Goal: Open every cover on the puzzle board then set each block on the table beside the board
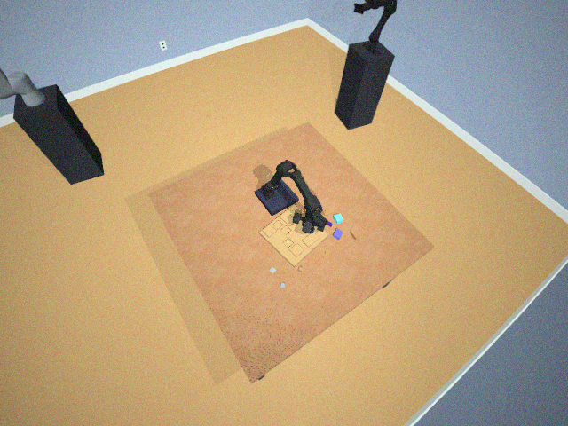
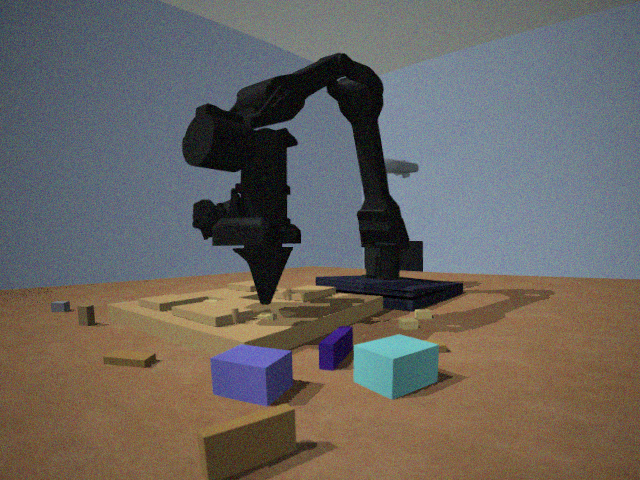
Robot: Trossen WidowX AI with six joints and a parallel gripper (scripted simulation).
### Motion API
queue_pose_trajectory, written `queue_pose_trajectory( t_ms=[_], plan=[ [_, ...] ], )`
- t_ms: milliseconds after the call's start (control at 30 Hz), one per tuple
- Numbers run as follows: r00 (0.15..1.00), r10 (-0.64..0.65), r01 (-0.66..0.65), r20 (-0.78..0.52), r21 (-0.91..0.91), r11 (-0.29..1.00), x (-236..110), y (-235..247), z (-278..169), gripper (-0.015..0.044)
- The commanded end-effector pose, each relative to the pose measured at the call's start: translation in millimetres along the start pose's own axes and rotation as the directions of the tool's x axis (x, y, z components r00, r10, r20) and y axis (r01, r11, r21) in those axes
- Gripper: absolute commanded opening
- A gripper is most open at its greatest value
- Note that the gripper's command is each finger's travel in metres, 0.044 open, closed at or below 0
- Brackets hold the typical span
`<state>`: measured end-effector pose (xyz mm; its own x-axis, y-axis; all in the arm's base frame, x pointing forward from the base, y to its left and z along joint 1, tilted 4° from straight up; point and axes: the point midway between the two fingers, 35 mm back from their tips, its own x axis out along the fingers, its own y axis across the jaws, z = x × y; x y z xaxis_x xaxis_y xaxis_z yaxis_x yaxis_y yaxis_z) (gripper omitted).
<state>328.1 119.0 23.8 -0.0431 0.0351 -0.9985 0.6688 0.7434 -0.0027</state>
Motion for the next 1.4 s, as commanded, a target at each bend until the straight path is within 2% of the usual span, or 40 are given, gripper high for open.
queue_pose_trajectory(
  t_ms=[0,900,1367],
  plan=[
    [1.000,-0.006,0.006,-0.001,0.004,1.000,4,-2,-1,0.0000],
    [1.000,-0.005,0.005,-0.002,0.006,1.000,16,6,-10,0.0000],
    [1.000,-0.005,0.005,-0.002,0.006,1.000,7,5,-9,0.0000]
  ],
)
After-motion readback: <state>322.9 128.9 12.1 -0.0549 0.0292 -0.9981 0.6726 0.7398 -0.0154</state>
